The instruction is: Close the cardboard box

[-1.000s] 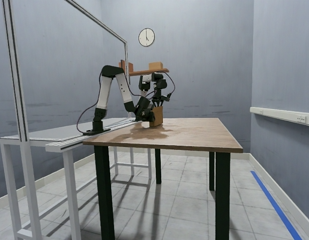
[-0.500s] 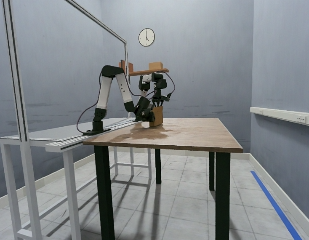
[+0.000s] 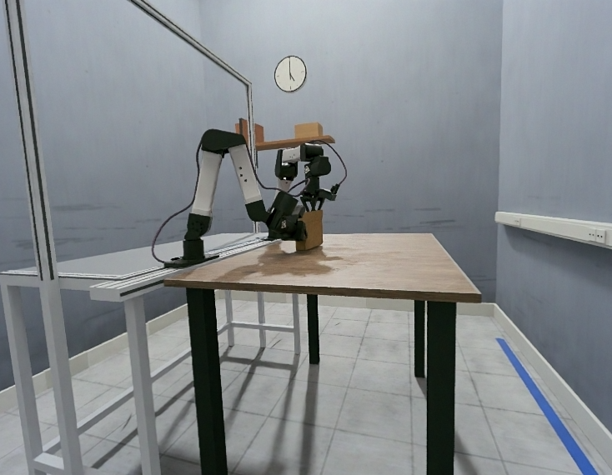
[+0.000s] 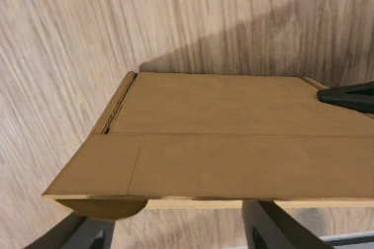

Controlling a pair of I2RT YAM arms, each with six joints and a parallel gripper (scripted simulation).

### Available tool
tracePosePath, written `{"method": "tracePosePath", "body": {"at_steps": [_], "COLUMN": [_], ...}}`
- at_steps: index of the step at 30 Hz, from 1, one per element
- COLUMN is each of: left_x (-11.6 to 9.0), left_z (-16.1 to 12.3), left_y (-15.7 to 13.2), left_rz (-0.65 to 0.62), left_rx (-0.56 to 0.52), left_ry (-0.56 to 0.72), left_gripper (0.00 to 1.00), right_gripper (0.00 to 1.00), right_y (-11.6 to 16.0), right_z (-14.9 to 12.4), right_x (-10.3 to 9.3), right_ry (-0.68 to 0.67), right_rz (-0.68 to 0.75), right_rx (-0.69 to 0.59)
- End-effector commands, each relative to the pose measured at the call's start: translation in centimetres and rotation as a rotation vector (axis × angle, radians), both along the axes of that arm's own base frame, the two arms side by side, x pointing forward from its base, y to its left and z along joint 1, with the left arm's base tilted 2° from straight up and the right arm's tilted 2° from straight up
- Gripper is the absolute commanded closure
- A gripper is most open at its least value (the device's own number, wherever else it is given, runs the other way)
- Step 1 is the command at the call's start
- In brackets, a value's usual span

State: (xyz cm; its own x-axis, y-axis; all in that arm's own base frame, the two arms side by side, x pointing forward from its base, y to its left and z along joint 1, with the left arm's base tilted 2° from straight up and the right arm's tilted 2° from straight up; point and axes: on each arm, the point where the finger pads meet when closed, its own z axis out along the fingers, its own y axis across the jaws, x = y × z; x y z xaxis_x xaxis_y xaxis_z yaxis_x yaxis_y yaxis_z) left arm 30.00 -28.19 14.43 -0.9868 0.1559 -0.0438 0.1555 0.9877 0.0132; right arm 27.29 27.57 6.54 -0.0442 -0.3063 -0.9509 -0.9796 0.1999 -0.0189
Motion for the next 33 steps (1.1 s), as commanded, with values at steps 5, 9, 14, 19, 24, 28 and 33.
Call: {"method": "tracePosePath", "body": {"at_steps": [5, 9, 14, 19, 24, 28, 33], "left_x": [0.1, 0.08, 0.08, 0.06, 0.16, 0.18, 0.18], "left_z": [-0.58, -0.64, -0.65, -0.73, -0.51, -0.66, -0.68], "left_y": [-0.98, -0.94, -0.92, -0.89, -0.99, -0.88, -0.86], "left_rz": [-0.026, -0.026, -0.026, -0.025, -0.029, -0.033, -0.033], "left_rx": [-0.006, -0.004, -0.004, -0.003, -0.007, -0.004, -0.003], "left_ry": [0.009, 0.011, 0.011, 0.013, 0.008, 0.012, 0.012], "left_gripper": [0.46, 0.46, 0.46, 0.46, 0.46, 0.46, 0.46], "right_gripper": [0.55, 0.55, 0.55, 0.55, 0.55, 0.55, 0.55], "right_y": [0.18, 0.18, 0.18, 0.18, 0.18, 0.18, 0.18], "right_z": [0.46, 0.46, 0.46, 0.46, 0.46, 0.46, 0.46], "right_x": [0.1, 0.1, 0.1, 0.1, 0.1, 0.1, 0.1], "right_ry": [-0.015, -0.015, -0.015, -0.015, -0.015, -0.015, -0.015], "right_rz": [0.006, 0.006, 0.006, 0.006, 0.006, 0.006, 0.006], "right_rx": [0.008, 0.008, 0.008, 0.008, 0.008, 0.008, 0.008]}}
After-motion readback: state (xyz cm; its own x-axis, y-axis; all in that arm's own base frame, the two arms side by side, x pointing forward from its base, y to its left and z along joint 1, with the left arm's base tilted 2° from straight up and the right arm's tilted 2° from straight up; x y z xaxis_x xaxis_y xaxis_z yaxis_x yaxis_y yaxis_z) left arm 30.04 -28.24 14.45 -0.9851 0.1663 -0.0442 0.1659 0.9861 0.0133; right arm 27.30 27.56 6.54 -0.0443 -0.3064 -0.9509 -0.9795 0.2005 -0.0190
